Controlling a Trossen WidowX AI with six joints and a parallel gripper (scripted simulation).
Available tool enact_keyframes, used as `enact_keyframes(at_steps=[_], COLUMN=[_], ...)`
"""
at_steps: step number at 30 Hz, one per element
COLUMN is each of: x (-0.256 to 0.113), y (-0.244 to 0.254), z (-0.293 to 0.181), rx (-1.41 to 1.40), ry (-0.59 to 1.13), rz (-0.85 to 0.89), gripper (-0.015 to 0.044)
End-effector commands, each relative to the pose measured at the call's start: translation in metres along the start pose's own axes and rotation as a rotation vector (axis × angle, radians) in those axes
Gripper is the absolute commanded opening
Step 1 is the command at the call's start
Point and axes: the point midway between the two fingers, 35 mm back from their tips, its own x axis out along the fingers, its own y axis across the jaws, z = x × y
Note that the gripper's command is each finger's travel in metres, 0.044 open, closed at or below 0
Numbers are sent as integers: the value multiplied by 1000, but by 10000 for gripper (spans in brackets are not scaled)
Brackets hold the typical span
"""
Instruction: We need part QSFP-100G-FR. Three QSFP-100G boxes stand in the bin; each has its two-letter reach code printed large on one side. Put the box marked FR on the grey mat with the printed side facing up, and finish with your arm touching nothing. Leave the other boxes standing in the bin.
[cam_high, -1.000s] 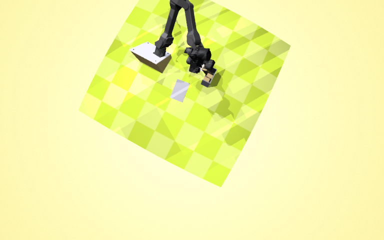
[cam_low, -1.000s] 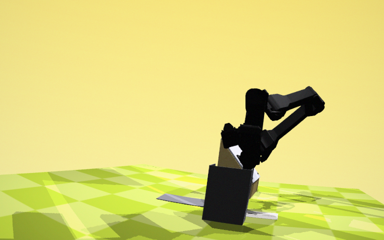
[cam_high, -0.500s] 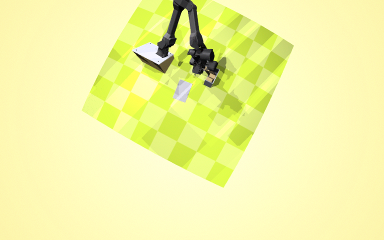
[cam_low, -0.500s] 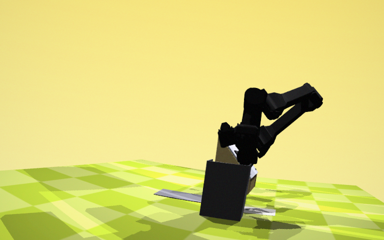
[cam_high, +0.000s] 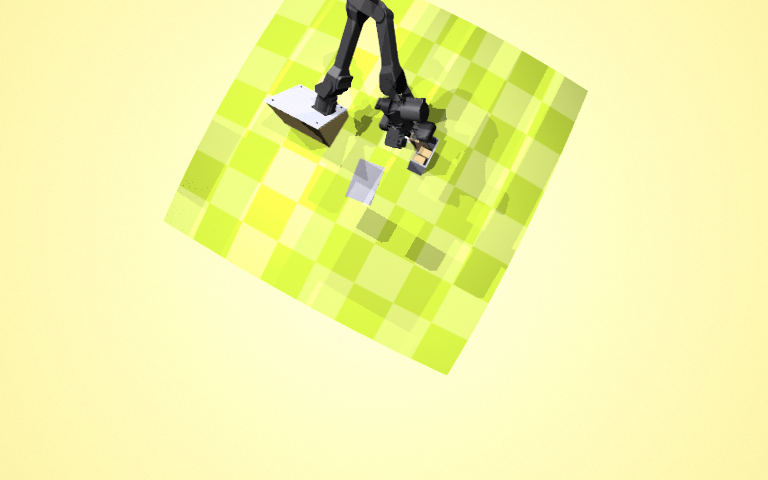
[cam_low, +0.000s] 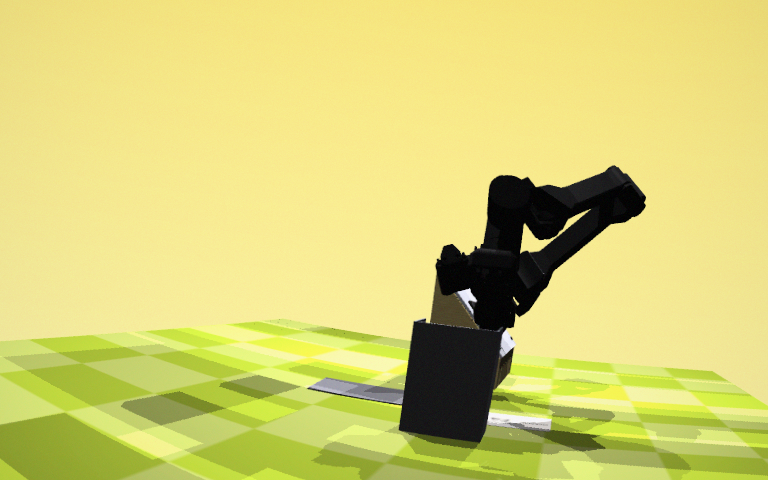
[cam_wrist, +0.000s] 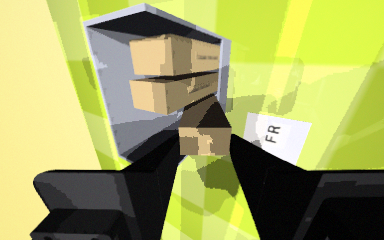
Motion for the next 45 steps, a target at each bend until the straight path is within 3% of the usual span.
enact_keyframes(at_steps=[1, 45], x=[0, -52], y=[0, -14], z=[0, 2], rx=[-1, 8], ry=[0, -8], rz=[0, -7], gripper=[152, 152])
